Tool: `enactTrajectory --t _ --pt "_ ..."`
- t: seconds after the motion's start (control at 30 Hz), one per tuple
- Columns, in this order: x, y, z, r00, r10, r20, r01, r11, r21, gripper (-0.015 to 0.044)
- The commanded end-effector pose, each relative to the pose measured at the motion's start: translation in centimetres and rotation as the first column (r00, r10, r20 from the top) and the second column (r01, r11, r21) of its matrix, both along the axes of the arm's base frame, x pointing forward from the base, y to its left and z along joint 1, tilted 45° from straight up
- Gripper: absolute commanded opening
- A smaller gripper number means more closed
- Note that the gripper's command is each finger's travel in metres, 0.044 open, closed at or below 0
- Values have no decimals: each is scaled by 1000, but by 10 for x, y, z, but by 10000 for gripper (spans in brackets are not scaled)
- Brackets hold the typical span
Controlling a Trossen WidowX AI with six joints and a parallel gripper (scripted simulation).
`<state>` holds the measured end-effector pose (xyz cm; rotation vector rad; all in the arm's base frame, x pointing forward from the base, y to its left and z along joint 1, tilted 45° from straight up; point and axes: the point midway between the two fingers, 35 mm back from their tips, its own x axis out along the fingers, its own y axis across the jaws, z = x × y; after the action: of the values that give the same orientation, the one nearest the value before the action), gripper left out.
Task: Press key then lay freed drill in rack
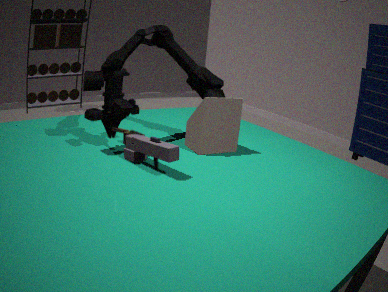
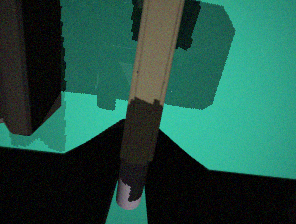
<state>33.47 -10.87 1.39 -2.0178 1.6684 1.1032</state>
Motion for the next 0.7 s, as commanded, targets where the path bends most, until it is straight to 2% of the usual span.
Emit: enactTrajectory --t 0.0,0.67 --pt "0 1 3 1000 -2 8 2 1000 -1 0" --pt "0 6 7 1000 -2 8 2 1000 -1 0"
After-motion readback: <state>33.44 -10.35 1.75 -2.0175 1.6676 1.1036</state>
